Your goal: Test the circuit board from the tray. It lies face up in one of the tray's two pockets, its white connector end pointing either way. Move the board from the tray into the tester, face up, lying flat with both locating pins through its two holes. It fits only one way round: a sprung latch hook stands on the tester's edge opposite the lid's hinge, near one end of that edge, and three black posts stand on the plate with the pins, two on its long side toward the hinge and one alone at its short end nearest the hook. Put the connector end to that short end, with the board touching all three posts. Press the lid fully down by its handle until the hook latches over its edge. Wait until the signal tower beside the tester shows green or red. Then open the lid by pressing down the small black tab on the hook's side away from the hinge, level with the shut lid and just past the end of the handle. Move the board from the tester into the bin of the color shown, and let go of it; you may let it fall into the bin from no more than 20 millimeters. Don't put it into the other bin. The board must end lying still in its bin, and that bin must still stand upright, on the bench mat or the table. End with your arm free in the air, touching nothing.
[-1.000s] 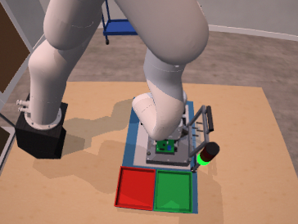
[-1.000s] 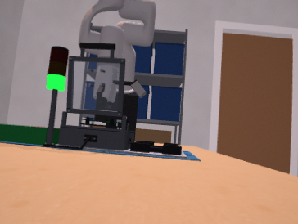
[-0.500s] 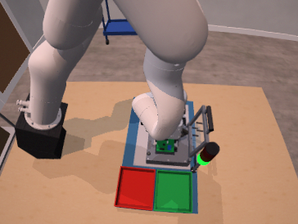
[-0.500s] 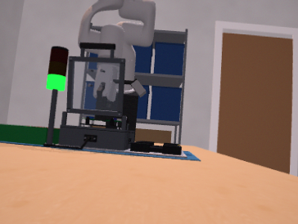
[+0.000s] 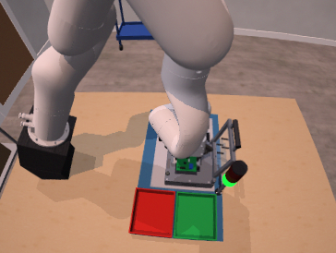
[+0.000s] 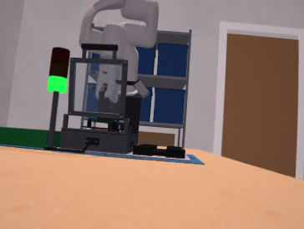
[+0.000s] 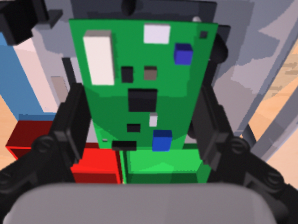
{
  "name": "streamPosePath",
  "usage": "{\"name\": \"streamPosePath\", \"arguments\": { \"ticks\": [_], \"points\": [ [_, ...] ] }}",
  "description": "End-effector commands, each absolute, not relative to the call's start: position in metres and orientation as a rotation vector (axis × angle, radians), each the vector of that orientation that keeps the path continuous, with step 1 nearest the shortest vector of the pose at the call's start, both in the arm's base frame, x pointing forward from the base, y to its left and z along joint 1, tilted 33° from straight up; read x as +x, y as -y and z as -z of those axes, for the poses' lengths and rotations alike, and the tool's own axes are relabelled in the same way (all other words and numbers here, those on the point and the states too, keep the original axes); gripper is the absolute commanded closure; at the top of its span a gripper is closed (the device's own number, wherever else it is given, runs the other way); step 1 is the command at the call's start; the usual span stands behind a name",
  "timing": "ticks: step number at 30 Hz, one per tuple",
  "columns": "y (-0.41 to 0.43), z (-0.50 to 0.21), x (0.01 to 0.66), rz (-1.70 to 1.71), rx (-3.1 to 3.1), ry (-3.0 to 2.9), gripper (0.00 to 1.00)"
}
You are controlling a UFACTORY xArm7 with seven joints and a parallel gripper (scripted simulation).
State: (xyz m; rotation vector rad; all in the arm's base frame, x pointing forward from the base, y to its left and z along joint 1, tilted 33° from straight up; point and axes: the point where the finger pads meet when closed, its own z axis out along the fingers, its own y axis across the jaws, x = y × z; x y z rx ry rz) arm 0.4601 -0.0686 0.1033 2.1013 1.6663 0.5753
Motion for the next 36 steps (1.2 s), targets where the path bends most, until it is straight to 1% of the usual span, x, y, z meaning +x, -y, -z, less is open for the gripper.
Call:
{"name": "streamPosePath", "arguments": {
  "ticks": [1,36],
  "points": [
    [0.069,-0.105,0.460,-0.578,2.103,-1.670,0.21],
    [0.068,-0.118,0.452,-0.579,2.103,-1.670,0.21]
  ]
}}
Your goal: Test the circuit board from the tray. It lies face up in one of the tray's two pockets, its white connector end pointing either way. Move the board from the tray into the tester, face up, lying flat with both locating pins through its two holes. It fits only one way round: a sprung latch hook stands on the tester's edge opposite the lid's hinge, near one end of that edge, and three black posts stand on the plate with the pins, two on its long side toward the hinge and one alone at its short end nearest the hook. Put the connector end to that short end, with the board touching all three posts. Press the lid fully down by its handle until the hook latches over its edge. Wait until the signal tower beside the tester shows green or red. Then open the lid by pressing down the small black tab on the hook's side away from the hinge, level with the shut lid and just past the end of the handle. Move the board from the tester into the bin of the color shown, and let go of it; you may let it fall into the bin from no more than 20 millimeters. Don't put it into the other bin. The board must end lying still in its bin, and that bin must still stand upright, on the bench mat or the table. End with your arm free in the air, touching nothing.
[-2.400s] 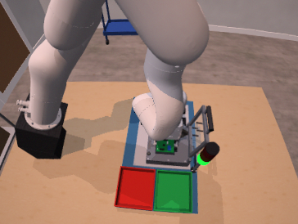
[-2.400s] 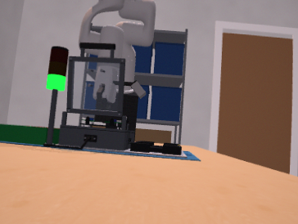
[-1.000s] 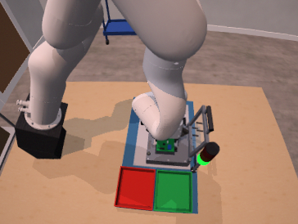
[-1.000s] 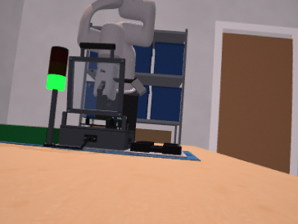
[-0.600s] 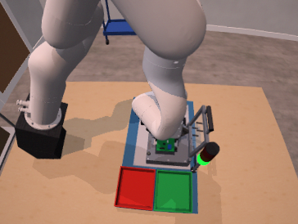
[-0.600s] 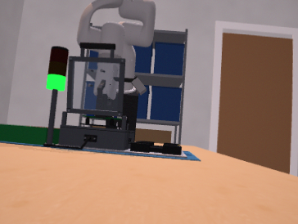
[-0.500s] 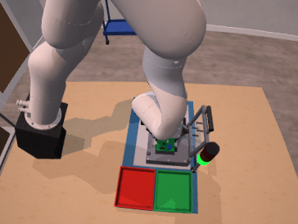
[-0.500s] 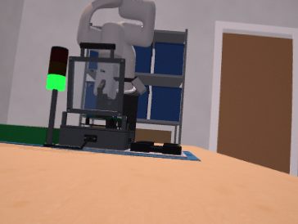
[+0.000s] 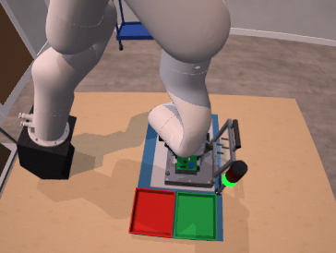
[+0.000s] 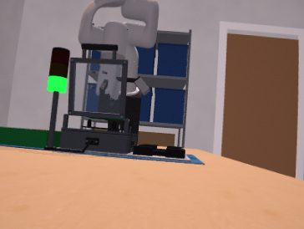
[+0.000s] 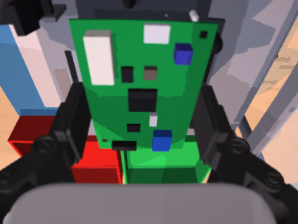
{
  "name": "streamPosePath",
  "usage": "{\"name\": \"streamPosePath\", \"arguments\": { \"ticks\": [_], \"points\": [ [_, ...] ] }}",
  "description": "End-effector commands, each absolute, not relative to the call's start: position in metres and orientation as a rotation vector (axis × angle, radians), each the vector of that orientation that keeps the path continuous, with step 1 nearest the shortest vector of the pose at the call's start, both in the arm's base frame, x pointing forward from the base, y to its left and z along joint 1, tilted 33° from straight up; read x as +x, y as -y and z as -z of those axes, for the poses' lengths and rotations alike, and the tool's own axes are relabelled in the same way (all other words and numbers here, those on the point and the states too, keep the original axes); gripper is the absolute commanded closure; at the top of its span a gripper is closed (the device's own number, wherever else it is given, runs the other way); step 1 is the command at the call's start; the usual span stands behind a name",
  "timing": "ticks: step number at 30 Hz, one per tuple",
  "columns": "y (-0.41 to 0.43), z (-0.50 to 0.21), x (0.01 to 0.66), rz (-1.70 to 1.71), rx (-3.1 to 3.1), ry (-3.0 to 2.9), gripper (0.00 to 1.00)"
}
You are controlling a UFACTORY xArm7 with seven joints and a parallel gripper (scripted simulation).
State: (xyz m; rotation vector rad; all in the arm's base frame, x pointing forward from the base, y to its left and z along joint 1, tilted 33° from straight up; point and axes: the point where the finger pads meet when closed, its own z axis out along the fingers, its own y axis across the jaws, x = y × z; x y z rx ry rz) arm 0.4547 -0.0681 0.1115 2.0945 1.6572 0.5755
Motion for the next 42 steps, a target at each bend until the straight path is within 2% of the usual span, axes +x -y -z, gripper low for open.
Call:
{"name": "streamPosePath", "arguments": {
  "ticks": [1,42],
  "points": [
    [0.068,-0.118,0.452,-0.579,2.103,-1.670,0.21],
    [0.066,-0.159,0.425,-0.578,2.103,-1.670,0.21]
  ]
}}
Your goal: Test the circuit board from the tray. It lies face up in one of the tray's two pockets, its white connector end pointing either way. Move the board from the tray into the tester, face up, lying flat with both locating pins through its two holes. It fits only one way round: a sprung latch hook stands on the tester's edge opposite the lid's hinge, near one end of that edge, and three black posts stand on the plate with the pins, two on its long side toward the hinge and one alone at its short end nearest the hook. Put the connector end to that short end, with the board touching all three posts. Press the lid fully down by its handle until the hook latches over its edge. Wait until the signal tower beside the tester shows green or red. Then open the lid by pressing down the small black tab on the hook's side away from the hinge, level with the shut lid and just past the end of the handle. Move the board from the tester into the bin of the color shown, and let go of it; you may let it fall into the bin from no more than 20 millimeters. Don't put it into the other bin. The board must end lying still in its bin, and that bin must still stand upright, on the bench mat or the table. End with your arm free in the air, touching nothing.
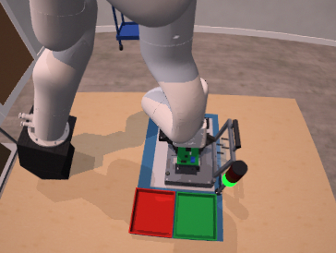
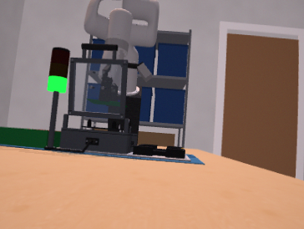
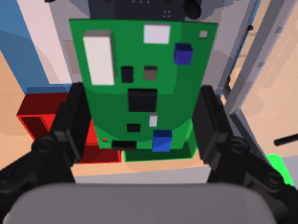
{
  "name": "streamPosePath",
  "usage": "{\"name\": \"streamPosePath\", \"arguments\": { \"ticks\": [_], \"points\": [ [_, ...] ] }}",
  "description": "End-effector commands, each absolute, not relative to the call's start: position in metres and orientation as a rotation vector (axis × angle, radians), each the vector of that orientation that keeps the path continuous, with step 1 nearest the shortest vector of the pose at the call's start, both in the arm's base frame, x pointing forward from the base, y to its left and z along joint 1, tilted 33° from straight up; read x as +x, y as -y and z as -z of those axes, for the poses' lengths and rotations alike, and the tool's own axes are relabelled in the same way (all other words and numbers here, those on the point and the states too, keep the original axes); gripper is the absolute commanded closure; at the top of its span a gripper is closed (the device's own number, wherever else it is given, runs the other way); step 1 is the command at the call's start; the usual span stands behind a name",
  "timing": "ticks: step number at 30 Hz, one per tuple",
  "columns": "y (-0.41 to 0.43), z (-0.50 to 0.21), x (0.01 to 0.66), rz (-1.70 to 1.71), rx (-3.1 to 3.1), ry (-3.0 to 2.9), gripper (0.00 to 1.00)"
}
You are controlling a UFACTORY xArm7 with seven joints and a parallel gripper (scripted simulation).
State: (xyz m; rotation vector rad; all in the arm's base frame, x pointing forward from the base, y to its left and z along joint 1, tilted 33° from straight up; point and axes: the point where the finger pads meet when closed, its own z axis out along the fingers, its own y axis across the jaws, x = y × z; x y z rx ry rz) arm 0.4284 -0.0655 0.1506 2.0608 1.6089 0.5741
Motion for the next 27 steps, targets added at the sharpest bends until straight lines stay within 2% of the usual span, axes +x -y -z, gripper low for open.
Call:
{"name": "streamPosePath", "arguments": {
  "ticks": [1,27],
  "points": [
    [0.066,-0.161,0.424,-0.578,2.103,-1.670,0.21],
    [0.065,-0.176,0.414,-0.578,2.103,-1.670,0.21]
  ]
}}
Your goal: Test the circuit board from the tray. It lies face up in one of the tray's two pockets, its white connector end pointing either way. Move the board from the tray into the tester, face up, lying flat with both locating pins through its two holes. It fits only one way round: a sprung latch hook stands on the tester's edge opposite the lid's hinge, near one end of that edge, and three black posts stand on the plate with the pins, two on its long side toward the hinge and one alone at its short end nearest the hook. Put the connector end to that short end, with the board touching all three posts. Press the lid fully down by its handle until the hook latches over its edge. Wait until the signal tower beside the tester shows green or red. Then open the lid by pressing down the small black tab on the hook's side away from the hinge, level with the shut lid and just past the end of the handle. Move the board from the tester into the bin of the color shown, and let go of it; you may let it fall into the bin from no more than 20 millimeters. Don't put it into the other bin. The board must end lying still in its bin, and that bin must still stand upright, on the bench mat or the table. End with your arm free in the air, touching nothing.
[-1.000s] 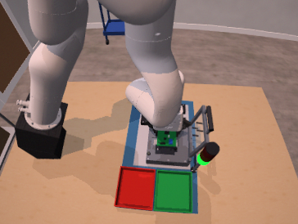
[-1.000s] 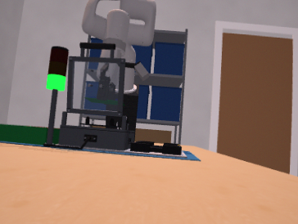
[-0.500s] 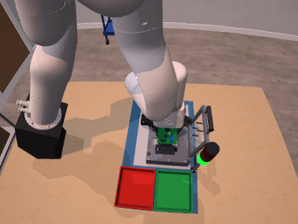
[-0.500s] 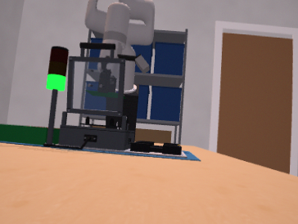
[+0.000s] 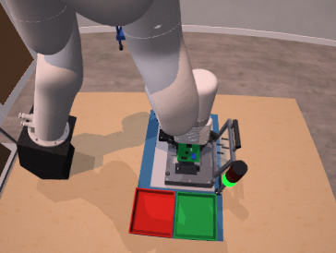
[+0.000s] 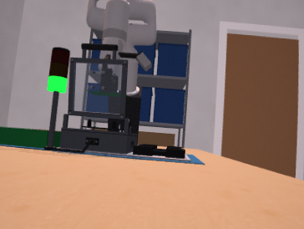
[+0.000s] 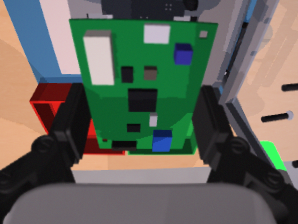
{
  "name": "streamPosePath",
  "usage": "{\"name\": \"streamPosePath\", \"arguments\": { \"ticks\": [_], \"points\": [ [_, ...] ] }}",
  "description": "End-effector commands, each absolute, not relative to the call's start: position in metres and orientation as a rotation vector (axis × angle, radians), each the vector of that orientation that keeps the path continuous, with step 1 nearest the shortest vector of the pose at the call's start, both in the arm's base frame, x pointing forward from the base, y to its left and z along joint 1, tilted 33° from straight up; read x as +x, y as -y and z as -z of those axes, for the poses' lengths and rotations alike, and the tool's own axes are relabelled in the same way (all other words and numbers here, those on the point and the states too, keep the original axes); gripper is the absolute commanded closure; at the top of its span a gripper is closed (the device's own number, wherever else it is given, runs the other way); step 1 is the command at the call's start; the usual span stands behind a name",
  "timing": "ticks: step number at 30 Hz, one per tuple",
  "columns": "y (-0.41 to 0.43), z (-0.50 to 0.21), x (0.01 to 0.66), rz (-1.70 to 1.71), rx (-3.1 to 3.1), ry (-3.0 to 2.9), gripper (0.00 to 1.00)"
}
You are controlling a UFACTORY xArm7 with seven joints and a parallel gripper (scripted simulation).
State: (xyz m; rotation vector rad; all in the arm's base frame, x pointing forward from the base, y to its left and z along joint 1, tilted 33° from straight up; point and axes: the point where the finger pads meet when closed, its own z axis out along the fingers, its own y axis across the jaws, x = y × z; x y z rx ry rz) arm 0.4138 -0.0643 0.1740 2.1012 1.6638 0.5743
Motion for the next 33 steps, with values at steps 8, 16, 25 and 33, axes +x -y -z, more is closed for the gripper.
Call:
{"name": "streamPosePath", "arguments": {
  "ticks": [8,16,25,33],
  "points": [
    [0.071,-0.175,0.415,-0.578,2.103,-1.670,0.21],
    [0.099,-0.169,0.419,-0.578,2.103,-1.670,0.21],
    [0.136,-0.161,0.425,-0.578,2.103,-1.670,0.21],
    [0.184,-0.152,0.432,-0.579,2.103,-1.670,0.21]
  ]
}}
